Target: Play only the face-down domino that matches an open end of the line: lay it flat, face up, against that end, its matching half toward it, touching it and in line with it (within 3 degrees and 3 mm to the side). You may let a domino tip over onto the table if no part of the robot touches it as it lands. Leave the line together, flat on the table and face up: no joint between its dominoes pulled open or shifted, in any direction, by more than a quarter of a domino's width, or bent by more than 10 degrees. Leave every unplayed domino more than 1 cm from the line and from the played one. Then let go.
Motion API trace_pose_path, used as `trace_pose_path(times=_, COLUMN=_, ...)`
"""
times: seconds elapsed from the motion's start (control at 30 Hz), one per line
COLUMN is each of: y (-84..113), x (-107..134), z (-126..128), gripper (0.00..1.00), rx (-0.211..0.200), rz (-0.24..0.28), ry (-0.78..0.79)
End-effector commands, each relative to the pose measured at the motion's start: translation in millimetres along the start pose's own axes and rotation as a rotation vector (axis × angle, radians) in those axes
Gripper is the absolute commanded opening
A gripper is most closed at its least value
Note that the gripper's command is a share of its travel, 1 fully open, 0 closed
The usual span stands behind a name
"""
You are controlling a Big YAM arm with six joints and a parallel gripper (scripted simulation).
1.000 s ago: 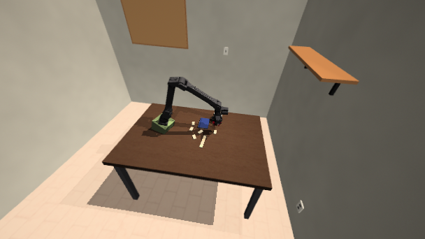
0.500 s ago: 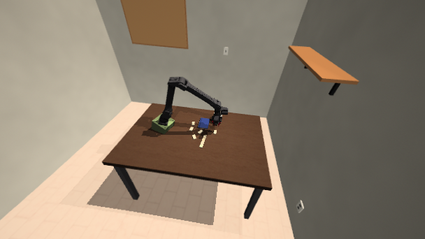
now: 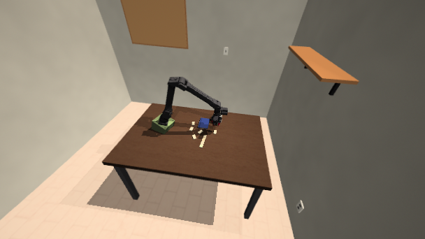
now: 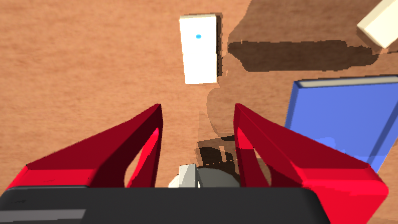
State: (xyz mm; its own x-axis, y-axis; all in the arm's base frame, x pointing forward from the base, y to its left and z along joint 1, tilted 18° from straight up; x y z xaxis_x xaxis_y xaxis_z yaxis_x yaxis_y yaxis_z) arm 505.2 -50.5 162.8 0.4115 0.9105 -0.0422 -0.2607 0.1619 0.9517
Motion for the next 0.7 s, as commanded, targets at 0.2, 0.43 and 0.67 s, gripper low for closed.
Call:
trace_pose_path(times=0.2, y=17.8, x=-3.6, z=4.6, gripper=0.43, rx=-0.034, rz=0.012, ry=-0.009)
trace_pose_path(times=0.43, y=12.3, x=-5.3, z=4.2, gripper=0.43, rx=-0.028, rz=0.016, ry=0.014)
trace_pose_path(times=0.67, y=16.2, x=-7.7, z=5.6, gripper=0.43, rx=-0.037, rz=0.021, ry=0.02)
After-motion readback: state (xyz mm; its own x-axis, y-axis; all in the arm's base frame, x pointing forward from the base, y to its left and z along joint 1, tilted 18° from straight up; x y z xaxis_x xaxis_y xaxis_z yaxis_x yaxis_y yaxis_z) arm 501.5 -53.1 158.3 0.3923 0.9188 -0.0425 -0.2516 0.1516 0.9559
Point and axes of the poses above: the point where the finger pads meet when closed, its own y axis back along the fingers, its own z axis across the jaws, x = y × z, the point moved 2 cm from there along y, back along the fingers, and after that the axes turned 10 degrees about -y, right-handed, at the moved point
